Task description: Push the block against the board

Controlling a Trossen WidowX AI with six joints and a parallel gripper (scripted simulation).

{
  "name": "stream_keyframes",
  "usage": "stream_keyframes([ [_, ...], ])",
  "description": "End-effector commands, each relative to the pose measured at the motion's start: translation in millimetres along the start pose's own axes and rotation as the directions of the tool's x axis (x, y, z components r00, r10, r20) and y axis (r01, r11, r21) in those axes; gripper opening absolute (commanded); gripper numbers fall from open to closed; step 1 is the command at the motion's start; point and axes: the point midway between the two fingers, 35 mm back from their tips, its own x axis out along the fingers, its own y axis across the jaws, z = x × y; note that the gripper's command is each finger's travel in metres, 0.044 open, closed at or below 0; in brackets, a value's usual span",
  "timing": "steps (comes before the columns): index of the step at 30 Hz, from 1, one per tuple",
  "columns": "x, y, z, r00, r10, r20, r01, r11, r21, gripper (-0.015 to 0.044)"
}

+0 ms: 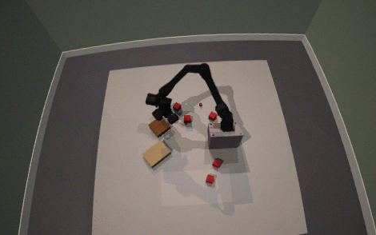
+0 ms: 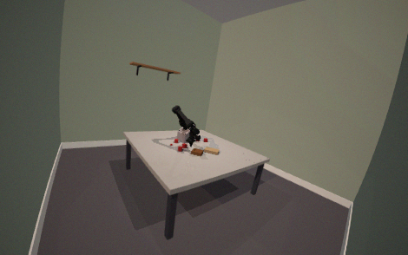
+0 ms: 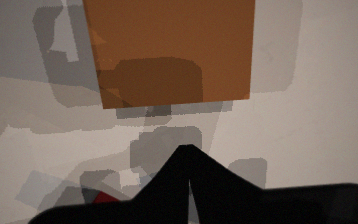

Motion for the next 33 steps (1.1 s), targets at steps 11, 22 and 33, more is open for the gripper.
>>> stream_keyframes([
  [11,51,3,-4,1.0,0.008,-0.018,-0.008,1.0,0.004,0.0],
  [22,51,1,5,1.0,0.009,-0.017,-0.009,1.0,0.005,0.0],
  [33,51,0,13,1.0,0.009,-0.016,-0.009,1.0,0.005,0.0],
])
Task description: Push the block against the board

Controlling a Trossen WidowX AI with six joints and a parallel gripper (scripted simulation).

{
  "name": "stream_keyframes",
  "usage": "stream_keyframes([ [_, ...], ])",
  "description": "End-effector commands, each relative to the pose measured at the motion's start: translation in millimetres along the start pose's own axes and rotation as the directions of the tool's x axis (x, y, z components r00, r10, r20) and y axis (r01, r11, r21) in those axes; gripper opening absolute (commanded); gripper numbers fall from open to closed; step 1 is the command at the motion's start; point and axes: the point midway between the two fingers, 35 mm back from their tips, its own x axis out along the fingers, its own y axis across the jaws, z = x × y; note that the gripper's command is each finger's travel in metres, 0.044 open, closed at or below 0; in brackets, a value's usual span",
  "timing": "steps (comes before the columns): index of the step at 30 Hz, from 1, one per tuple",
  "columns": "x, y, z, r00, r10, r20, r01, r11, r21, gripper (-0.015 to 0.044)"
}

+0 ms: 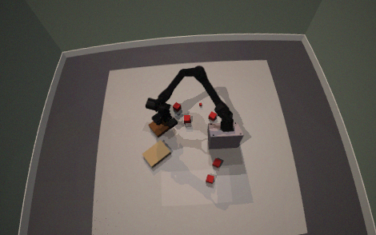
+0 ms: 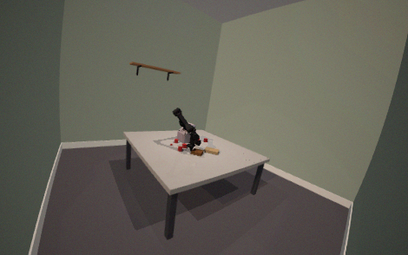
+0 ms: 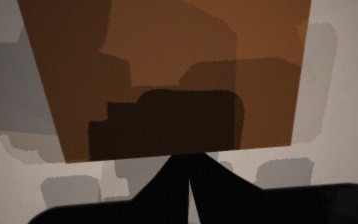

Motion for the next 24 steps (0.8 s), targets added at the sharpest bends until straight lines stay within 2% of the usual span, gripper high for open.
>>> stream_keyframes([
  [1,1,1,4,1.0,0.004,-0.002,-0.004,1.0,-0.001,0.0],
  [24,1,-1,22,1.0,0.005,0.0,-0.005,1.0,0.0,0.0],
])
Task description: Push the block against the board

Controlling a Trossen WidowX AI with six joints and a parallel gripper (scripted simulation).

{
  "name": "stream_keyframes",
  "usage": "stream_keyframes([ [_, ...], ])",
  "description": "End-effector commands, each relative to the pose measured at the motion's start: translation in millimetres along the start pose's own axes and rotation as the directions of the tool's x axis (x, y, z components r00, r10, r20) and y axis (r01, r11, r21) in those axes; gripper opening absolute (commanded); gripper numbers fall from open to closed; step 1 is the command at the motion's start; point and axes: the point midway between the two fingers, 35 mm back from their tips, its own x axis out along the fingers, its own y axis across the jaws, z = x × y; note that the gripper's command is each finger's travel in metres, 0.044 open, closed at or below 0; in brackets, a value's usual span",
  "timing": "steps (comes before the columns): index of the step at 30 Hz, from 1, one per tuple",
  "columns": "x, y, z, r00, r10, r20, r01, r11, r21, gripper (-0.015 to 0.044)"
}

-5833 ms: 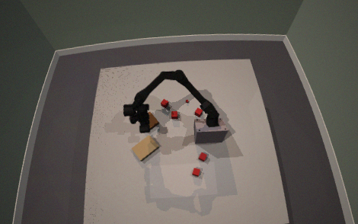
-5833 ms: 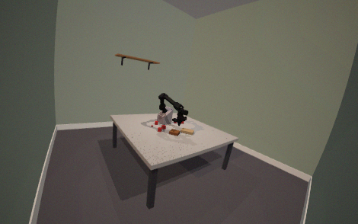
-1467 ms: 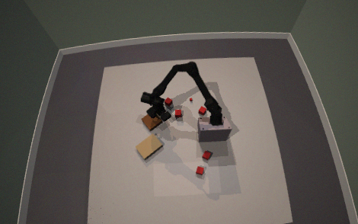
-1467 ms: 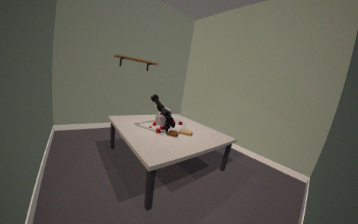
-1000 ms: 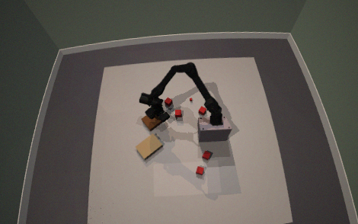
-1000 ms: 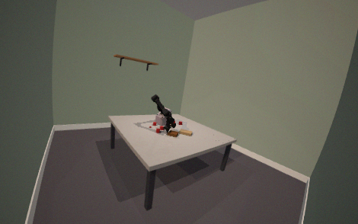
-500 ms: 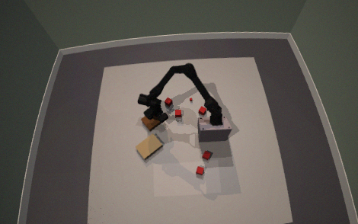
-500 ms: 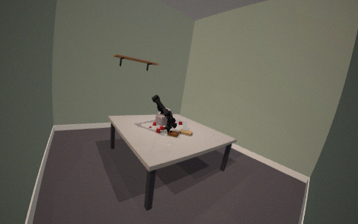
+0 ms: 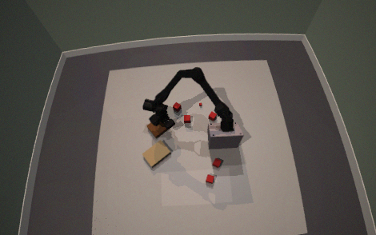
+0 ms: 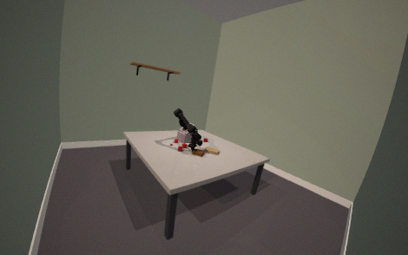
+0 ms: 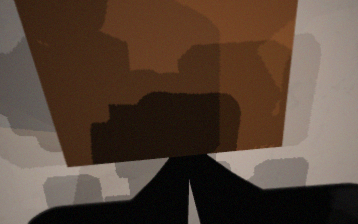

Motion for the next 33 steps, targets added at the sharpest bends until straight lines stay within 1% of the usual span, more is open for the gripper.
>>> stream_keyframes([
  [1,4,3,6,1.0,0.01,0.001,-0.01,1.0,-0.003,0.0],
  [33,3,3,30,1.0,0.01,0.002,-0.01,1.0,-0.002,0.0],
])
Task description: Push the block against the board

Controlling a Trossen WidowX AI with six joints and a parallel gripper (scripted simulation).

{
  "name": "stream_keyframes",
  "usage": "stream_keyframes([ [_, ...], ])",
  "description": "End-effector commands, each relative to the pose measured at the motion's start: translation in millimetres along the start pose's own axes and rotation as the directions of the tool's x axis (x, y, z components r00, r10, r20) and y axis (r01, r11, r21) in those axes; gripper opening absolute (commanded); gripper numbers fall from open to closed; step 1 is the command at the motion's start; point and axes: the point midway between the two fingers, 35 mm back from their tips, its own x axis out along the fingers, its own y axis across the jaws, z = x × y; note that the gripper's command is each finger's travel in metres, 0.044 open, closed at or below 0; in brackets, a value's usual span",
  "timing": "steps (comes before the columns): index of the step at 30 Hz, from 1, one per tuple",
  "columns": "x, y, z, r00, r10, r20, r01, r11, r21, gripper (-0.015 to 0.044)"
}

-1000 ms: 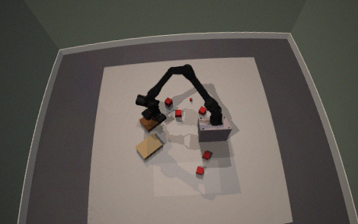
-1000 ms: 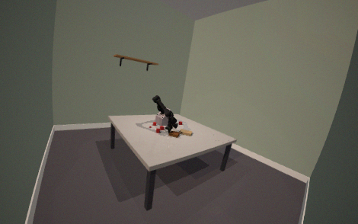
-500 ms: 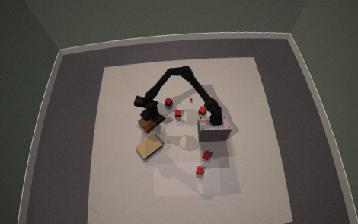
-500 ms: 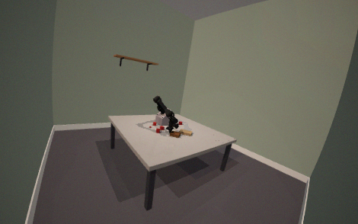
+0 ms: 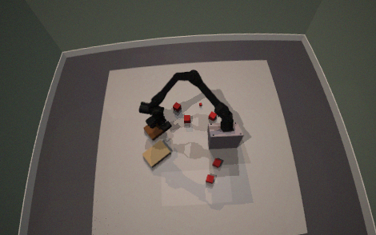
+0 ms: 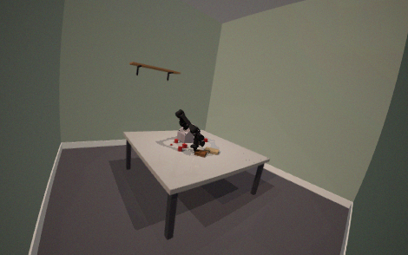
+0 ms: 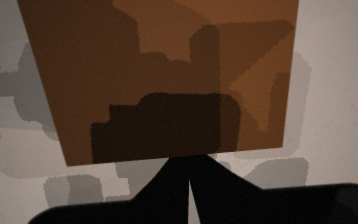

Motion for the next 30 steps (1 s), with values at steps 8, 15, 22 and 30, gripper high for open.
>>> stream_keyframes([
  [8,4,4,11,1.0,0.009,-0.001,-0.009,1.0,-0.003,0.0],
  [15,4,4,16,1.0,0.009,-0.001,-0.009,1.0,-0.003,0.0],
  [22,4,5,21,1.0,0.009,0.0,-0.009,1.0,-0.003,0.0],
  [30,3,5,28,1.0,0.009,0.0,-0.009,1.0,-0.003,0.0],
])
